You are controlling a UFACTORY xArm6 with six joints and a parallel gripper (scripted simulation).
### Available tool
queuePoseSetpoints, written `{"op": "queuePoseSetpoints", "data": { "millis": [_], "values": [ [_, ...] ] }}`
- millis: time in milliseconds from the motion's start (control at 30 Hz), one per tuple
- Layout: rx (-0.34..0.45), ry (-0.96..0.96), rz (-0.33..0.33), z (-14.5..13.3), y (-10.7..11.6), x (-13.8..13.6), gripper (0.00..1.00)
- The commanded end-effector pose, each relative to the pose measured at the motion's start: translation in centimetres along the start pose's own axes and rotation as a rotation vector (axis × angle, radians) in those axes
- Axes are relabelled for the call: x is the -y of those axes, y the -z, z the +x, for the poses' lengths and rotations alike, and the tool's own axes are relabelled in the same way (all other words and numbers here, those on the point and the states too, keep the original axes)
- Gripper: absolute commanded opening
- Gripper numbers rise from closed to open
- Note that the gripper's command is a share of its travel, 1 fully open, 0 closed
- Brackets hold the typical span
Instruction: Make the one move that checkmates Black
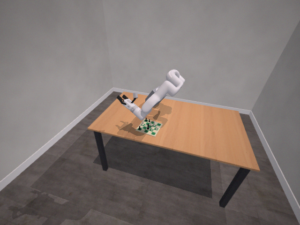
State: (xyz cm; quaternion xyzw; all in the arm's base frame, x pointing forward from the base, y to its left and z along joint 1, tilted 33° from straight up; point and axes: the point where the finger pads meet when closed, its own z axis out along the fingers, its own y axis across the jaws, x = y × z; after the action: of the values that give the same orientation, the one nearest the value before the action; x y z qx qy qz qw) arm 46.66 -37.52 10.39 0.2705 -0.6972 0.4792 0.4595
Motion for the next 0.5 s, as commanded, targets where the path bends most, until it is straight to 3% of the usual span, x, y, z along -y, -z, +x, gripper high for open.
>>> {"op": "queuePoseSetpoints", "data": {
  "millis": [0,67,100,200,233,333,367,467],
  "values": [
    [0.054,0.018,0.021,-0.1,6.6,0.4,1.00],
    [0.054,0.018,0.021,-0.1,6.6,0.4,1.00],
    [0.100,0.039,0.041,-0.3,10.5,0.1,1.00],
    [0.100,0.039,0.041,-0.3,11.0,0.1,1.00],
    [0.144,0.063,0.062,-0.3,14.5,-0.3,1.00],
    [0.144,0.063,0.062,-0.3,15.3,-0.4,1.00],
    [0.187,0.088,0.083,-0.2,18.8,-1.1,1.00],
    [0.187,0.088,0.083,-0.1,19.4,-1.2,1.00]
  ]
}}
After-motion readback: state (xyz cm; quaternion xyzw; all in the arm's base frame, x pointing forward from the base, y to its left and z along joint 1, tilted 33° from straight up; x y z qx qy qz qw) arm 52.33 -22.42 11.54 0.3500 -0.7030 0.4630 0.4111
